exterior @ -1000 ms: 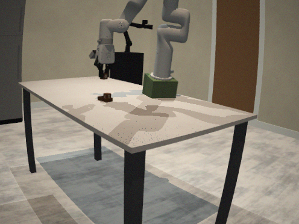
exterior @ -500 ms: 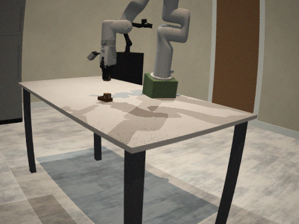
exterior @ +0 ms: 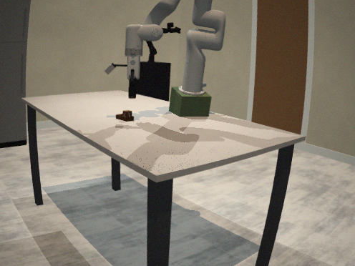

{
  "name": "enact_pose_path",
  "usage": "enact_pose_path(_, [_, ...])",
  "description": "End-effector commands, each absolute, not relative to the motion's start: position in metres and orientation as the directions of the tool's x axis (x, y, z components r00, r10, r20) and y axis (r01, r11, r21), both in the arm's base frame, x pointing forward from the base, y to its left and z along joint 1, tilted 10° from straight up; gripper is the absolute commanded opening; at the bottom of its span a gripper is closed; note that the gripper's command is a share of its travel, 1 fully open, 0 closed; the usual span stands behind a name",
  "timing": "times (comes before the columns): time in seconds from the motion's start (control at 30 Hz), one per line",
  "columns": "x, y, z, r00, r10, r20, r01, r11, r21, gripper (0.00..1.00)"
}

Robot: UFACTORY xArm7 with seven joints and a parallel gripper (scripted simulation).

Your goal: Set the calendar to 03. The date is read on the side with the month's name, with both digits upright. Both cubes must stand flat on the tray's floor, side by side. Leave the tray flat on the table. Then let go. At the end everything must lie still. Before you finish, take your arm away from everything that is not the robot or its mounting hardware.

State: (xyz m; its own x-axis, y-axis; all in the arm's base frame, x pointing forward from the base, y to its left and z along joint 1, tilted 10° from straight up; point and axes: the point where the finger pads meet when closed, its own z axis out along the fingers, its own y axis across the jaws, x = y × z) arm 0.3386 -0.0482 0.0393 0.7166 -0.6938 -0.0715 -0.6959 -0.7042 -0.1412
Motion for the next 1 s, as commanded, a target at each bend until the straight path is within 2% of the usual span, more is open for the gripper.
enact_pose_path(0.0, [0.34,-0.036,0.041,0.825,-0.563,-0.045,-0.562,-0.811,-0.161,0.27])
enact_pose_path(0.27, [0.341,-0.015,0.044,0.945,-0.327,0.007,-0.322,-0.932,-0.169,0.27])
enact_pose_path(0.33, [0.341,-0.015,0.044,0.945,-0.327,0.007,-0.322,-0.932,-0.169,0.27])
enact_pose_path(0.37, [0.341,-0.009,0.046,0.968,-0.248,0.026,-0.24,-0.956,-0.168,0.27])
enact_pose_path(0.67, [0.341,0.014,0.051,0.995,0.032,0.091,0.046,-0.987,-0.154,0.27])
enact_pose_path(0.97, [0.341,0.015,0.051,0.994,0.048,0.095,0.063,-0.986,-0.153,0.27])
